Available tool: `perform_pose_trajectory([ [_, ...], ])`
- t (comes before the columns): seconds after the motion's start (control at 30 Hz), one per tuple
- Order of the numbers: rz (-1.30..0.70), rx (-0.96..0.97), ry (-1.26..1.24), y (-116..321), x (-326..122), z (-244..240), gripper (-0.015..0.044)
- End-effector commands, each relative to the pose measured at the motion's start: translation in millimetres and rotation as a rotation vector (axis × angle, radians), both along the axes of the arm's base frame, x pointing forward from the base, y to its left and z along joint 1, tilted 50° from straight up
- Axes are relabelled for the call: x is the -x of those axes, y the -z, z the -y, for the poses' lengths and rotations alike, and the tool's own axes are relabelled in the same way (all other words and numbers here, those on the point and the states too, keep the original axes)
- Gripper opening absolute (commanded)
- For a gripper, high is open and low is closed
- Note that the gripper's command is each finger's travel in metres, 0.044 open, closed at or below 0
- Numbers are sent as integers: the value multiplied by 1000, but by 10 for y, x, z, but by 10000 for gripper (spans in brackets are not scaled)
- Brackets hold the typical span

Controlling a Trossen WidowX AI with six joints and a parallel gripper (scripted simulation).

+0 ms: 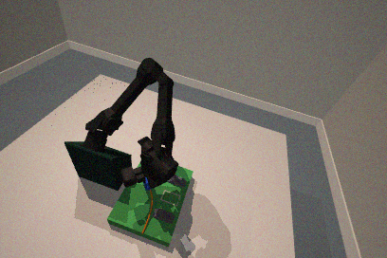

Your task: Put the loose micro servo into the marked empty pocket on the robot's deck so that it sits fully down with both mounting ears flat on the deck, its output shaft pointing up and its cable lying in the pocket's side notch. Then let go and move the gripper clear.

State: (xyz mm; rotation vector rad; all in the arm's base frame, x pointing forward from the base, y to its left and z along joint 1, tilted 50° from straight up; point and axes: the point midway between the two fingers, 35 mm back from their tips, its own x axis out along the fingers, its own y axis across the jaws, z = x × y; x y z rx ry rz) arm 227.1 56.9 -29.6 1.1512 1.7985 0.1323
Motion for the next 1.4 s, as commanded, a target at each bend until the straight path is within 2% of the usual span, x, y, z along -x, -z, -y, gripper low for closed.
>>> perform_pose_trajectory([
  [0.0, 95, -17, -78, -9, -3, -1, 0],
  [0.67, 597, -78, -517, -9, -3, -1, 0],
  [0.93, 601, -78, -521, -11, -69, -9, 0],
  [1.37, 604, -78, -521, -25, -588, -78, 0],
])
